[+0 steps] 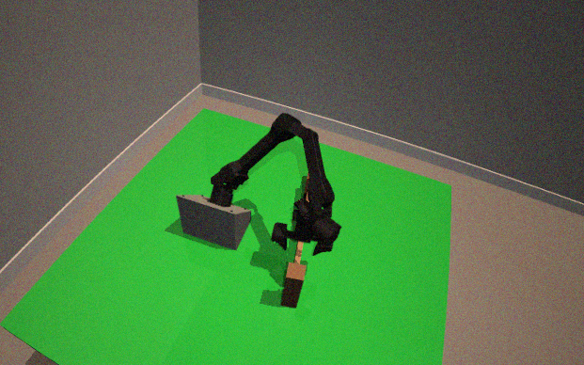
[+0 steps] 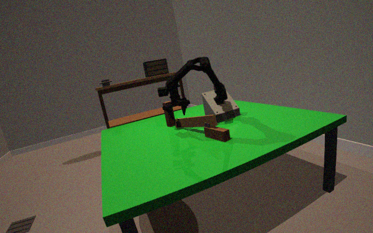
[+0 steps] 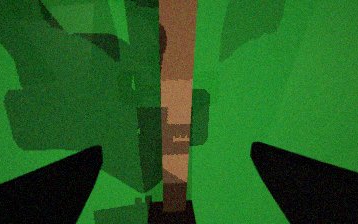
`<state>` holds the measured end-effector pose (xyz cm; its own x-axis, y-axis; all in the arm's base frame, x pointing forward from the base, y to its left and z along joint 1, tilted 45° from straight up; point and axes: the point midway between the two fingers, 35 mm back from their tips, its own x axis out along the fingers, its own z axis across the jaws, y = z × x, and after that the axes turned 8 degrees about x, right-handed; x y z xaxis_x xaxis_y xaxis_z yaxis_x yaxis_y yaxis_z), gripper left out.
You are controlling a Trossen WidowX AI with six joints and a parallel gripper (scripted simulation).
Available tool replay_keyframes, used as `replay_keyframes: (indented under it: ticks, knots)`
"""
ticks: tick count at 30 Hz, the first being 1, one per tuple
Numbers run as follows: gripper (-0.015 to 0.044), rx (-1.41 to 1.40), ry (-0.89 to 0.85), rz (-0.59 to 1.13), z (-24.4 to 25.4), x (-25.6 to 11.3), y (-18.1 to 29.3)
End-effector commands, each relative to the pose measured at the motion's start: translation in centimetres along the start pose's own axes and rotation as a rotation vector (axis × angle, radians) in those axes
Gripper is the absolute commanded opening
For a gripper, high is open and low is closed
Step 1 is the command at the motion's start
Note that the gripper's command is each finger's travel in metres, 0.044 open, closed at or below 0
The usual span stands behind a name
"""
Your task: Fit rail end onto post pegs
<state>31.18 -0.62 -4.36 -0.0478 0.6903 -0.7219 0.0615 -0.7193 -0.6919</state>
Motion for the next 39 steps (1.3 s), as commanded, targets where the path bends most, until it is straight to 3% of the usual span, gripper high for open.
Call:
replay_keyframes:
  ticks: [1, 37, 39]
  knots:
    - [0.0440, 0.005, 0.001, -0.003, 0.0, 0.6, 0.0]
    - [0.0440, 0.004, 0.001, -0.007, 0.1, 6.1, -0.2]
    - [0.0387, 0.004, 0.001, -0.007, 0.1, 6.1, -0.2]
